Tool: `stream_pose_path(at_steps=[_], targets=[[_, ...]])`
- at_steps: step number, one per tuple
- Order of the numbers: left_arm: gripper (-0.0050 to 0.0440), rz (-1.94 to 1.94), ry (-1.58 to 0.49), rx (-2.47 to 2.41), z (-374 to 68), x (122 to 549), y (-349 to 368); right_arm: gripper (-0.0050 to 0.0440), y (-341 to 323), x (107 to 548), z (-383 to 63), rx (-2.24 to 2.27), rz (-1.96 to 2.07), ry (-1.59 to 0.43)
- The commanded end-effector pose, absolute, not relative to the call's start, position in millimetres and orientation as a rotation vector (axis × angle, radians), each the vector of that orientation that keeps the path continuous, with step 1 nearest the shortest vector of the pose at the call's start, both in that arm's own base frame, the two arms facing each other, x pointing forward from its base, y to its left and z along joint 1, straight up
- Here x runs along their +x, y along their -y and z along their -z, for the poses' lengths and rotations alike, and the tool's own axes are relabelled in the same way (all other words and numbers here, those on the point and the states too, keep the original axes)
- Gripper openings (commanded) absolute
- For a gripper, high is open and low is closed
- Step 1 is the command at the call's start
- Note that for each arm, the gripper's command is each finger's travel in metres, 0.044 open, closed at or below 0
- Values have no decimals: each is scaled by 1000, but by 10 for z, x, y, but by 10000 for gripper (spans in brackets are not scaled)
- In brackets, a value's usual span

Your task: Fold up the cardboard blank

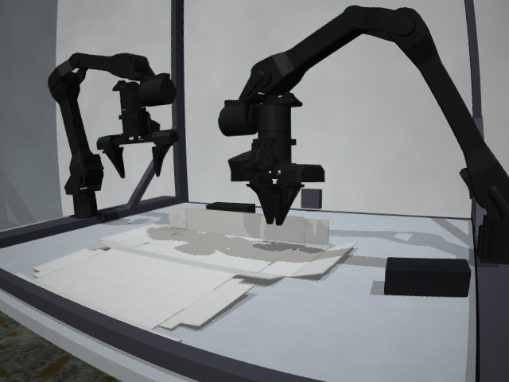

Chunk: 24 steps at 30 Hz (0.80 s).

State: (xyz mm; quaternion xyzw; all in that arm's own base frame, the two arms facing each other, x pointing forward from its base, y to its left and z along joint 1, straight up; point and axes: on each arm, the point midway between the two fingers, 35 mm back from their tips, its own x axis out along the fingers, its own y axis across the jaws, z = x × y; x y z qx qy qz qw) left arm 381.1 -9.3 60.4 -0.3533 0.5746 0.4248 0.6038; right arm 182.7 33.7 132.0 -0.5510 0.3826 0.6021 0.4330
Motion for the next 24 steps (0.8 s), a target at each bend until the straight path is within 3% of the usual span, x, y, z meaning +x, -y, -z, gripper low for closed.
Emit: stream_pose_path(at_steps=[1,19,24], targets=[[102,-1002,-1293,-890,-666,3830,42,437,-324,1737,-1340,-1511,-1603,-834],[102,-1143,-1216,-1133,-584,3832,-185,437,-250,1427,-1315,-2044,-2037,-291],[102,-1186,-1189,-1208,-560,3829,-256,437,-222,1336,-1301,-2214,-2186,-28]])
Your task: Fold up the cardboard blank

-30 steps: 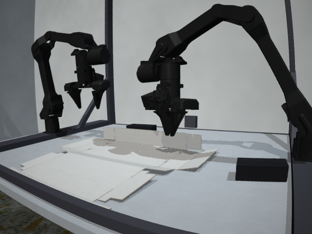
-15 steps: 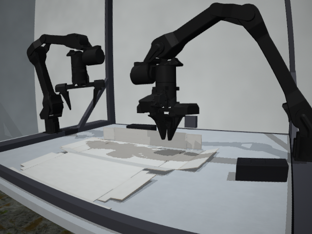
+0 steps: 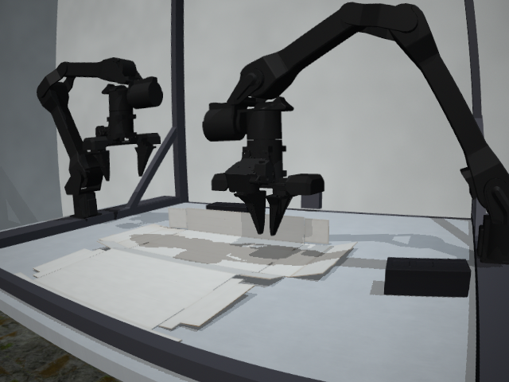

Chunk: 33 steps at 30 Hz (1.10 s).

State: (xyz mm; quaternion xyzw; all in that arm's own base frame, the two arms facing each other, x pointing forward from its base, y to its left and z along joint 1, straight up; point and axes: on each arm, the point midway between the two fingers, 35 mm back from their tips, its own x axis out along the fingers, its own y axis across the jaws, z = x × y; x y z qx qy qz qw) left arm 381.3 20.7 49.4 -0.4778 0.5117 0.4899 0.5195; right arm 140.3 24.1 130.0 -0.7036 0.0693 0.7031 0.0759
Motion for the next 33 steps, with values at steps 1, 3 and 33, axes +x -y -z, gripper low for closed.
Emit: stream_pose_path(at_steps=[1,3,33], targets=[[102,-1191,-1186,-1216,-558,3829,-264,437,-219,1326,-1299,-2230,-2200,0],[102,-1193,-1185,-1220,-556,3829,-267,437,-218,1322,-1298,-2237,-2206,12],[102,-1193,-1185,-1220,-376,3833,-268,269,-225,1675,-1185,-2036,-2005,-362]])
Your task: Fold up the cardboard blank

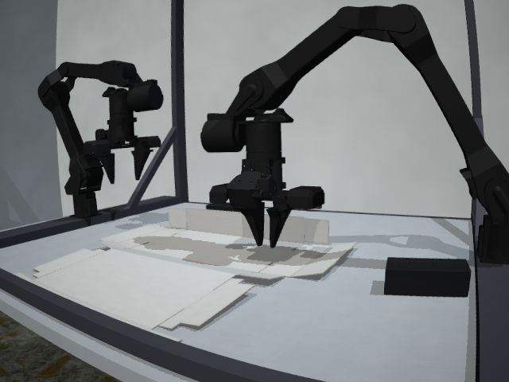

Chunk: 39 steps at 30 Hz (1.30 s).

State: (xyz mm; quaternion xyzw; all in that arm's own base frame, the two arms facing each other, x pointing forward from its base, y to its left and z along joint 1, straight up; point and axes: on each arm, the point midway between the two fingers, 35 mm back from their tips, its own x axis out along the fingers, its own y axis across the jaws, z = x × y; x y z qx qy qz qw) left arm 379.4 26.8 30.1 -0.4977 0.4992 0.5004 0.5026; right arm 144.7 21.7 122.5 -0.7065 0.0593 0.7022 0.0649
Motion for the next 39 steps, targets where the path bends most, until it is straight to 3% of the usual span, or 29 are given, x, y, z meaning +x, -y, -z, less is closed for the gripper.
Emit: stream_pose_path(at_steps=[1,11,26,39], targets=[[102,-1193,-1185,-1220,-376,3833,-268,245,-225,1718,-1167,-2009,-1978,-404],[102,-1193,-1185,-1220,-376,3833,-268,5,-203,2092,-979,-1716,-1688,-777],[102,-1193,-1185,-1220,-376,3833,-268,0,-134,2550,-637,-1245,-1223,-1172],[102,-1190,-1184,-1214,-389,3833,-271,0,-129,2572,-617,-1221,-1199,-1187]])
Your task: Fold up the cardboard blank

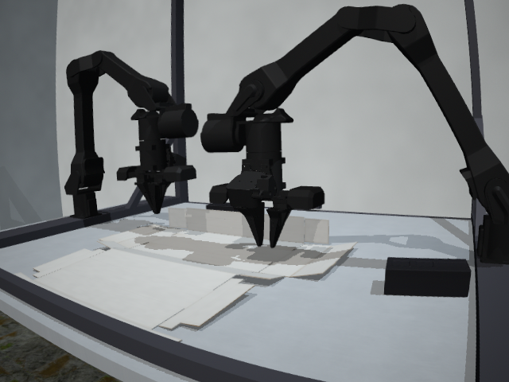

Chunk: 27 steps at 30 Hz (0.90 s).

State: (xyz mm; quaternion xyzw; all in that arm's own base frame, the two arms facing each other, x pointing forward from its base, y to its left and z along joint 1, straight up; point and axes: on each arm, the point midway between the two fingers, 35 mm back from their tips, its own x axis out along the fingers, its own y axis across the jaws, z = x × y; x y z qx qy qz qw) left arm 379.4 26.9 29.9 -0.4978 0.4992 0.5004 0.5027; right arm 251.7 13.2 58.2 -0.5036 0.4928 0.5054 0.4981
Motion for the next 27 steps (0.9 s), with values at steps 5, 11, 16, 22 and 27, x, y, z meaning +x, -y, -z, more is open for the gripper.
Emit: stream_pose_path(at_steps=[5,11,16,22,27], targets=[[102,-1190,-1184,-1214,-322,3834,-271,0,-129,2572,-617,-1221,-1199,-1187],[102,-1190,-1184,-1214,-256,3834,-272,0,-129,2572,-617,-1221,-1199,-1187],[102,-1190,-1184,-1214,-173,3832,-272,0,-129,2572,-617,-1221,-1199,-1187],[102,-1193,-1188,-1212,-156,3822,-271,0,-129,2572,-617,-1221,-1199,-1187],[102,-1194,-1190,-1211,-104,3803,-269,0,-129,2572,-617,-1221,-1199,-1187]])
